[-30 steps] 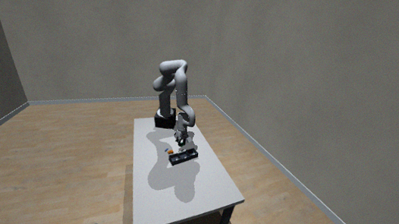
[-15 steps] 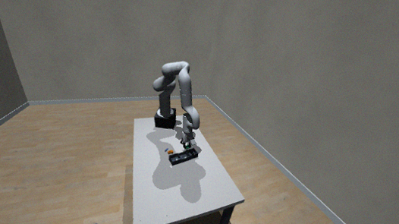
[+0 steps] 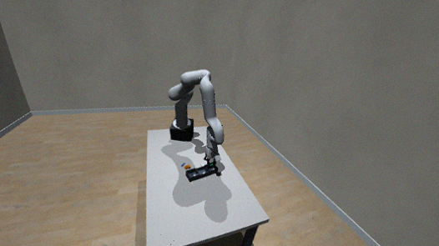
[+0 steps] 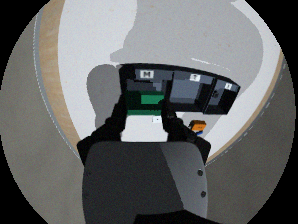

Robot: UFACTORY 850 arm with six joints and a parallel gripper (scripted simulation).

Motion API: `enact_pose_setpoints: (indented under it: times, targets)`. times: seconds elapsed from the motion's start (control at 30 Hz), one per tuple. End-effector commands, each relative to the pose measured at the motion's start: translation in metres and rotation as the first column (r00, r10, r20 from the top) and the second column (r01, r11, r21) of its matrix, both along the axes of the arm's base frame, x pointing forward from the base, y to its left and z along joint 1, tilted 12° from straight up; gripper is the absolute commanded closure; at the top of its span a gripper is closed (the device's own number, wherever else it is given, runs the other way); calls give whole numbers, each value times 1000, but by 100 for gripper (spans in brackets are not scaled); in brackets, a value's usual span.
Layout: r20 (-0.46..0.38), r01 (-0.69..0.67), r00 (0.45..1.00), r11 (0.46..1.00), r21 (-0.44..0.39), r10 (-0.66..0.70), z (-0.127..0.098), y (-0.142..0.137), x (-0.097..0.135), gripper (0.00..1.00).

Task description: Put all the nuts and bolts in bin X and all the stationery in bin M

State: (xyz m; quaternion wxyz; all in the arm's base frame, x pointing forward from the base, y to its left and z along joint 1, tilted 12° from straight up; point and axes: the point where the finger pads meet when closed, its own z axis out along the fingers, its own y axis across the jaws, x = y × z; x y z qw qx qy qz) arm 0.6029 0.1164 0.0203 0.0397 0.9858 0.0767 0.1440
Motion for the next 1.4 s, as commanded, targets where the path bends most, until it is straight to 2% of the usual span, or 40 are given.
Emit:
enact_pose_setpoints:
  times: [0.0, 1.27, 1.37]
  targets:
    - [-99, 10, 995, 999, -34, -14, 1, 0, 1, 100]
    - [-99, 10, 995, 999, -34, -14, 0, -3, -3, 100]
    - [-99, 10, 995, 999, -34, -14, -6, -4, -2, 100]
